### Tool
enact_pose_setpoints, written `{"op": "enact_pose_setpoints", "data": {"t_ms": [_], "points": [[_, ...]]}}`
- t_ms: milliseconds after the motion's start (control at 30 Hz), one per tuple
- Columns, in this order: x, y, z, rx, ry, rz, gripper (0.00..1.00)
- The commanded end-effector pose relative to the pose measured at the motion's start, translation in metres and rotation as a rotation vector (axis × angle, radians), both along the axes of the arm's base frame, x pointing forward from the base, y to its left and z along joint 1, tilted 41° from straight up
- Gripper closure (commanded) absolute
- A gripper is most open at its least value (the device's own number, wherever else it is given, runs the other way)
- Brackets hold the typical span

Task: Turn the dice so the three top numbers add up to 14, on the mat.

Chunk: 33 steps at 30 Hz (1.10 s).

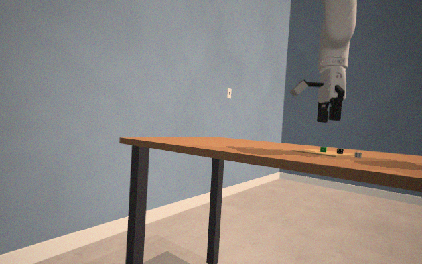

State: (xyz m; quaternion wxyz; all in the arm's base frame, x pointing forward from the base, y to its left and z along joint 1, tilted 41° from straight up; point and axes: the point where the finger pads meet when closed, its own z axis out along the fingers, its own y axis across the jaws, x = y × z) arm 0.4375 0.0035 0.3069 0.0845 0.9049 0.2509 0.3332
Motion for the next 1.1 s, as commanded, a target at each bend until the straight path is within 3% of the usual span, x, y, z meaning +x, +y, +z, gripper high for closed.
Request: {"op": "enact_pose_setpoints", "data": {"t_ms": [0, 300, 367, 433, 800, 967, 1067], "points": [[-0.002, 0.004, -0.003, -0.095, 0.002, 0.146, 0.0], [-0.009, 0.014, -0.01, -0.303, 0.005, 0.449, 0.0], [-0.009, 0.014, -0.01, -0.303, 0.005, 0.449, 0.0], [-0.012, 0.017, -0.013, -0.379, 0.007, 0.561, 0.0], [-0.025, 0.027, -0.026, -0.619, 0.01, 0.934, 0.0], [-0.028, 0.028, -0.028, -0.663, 0.011, 1.005, 0.0], [-0.034, 0.03, -0.033, -0.747, 0.012, 1.142, 0.0]]}}
